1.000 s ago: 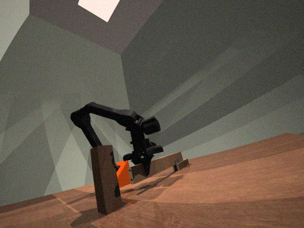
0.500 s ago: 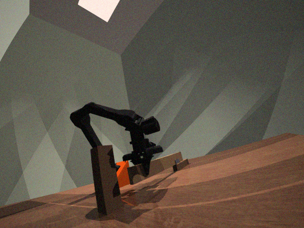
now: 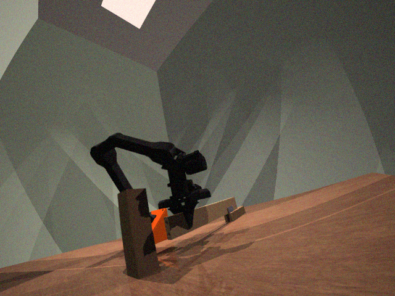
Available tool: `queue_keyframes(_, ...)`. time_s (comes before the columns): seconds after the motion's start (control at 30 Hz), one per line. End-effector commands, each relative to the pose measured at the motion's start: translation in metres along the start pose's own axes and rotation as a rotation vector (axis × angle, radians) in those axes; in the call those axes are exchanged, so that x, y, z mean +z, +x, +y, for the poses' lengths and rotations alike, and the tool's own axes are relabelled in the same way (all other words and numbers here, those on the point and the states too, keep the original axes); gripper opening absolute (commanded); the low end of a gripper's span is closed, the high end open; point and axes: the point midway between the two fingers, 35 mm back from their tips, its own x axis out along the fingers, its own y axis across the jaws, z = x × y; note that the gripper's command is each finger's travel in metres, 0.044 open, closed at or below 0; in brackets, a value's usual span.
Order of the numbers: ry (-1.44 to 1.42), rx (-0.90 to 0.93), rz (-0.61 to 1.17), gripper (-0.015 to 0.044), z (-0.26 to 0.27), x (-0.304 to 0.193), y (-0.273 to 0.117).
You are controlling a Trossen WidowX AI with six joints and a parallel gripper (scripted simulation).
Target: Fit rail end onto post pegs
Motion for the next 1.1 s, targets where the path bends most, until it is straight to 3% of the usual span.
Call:
queue_keyframes(0.0, -0.002, -0.004, -0.003, 0.0, -0.001, -0.002, -0.002)
queue_keyframes(1.07, -0.002, -0.004, -0.003, 0.0, -0.001, -0.012, 0.0)
